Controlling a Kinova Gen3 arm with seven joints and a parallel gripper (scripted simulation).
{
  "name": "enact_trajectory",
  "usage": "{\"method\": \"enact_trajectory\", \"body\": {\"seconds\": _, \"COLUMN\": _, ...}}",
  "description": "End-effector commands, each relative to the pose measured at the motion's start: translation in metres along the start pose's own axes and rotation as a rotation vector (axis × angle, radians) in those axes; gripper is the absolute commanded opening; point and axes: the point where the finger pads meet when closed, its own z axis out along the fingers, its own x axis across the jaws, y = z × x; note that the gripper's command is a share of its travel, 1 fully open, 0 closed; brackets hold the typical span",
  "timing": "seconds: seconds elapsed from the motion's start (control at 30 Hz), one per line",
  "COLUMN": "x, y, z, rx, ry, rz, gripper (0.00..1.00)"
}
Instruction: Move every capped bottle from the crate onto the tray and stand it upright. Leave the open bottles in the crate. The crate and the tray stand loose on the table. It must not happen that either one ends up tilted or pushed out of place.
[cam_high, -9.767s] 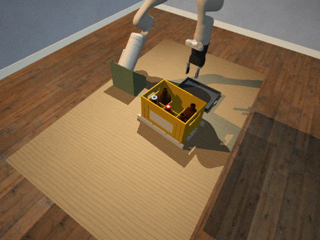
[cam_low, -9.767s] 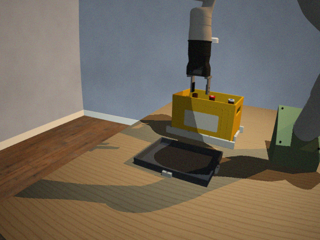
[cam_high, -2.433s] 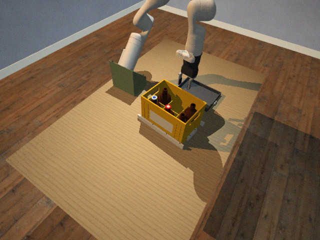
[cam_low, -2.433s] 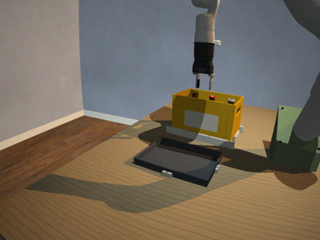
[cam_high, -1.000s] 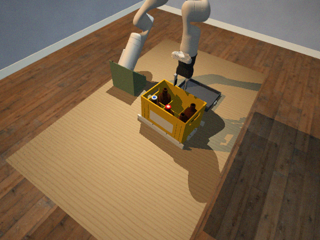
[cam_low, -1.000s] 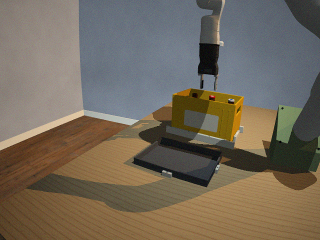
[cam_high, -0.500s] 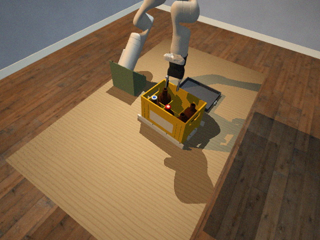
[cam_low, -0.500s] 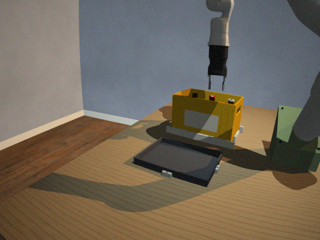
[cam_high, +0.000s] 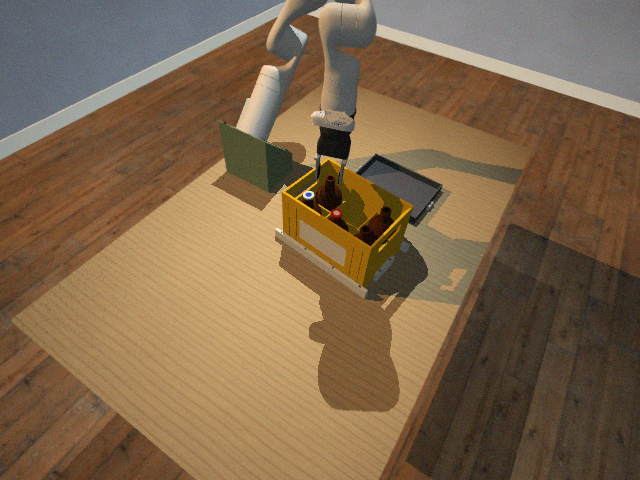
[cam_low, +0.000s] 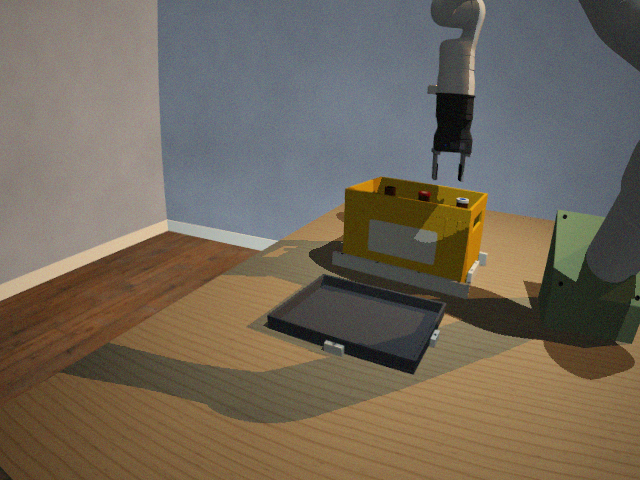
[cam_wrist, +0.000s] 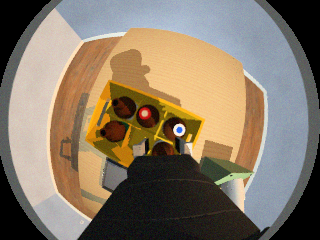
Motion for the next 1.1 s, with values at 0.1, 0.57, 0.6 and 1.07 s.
{"method": "enact_trajectory", "body": {"seconds": 0.1, "x": 0.019, "y": -0.010, "z": 0.000, "rx": -0.001, "ry": -0.009, "rz": -0.051, "gripper": 1.00}}
{"method": "enact_trajectory", "body": {"seconds": 0.57, "x": 0.037, "y": -0.019, "z": 0.001, "rx": 0.001, "ry": -0.009, "rz": -0.213, "gripper": 1.00}}
{"method": "enact_trajectory", "body": {"seconds": 0.6, "x": 0.038, "y": -0.019, "z": 0.001, "rx": 0.001, "ry": -0.010, "rz": -0.226, "gripper": 1.00}}
{"method": "enact_trajectory", "body": {"seconds": 1.07, "x": 0.043, "y": -0.021, "z": 0.008, "rx": 0.000, "ry": -0.013, "rz": -0.330, "gripper": 1.00}}
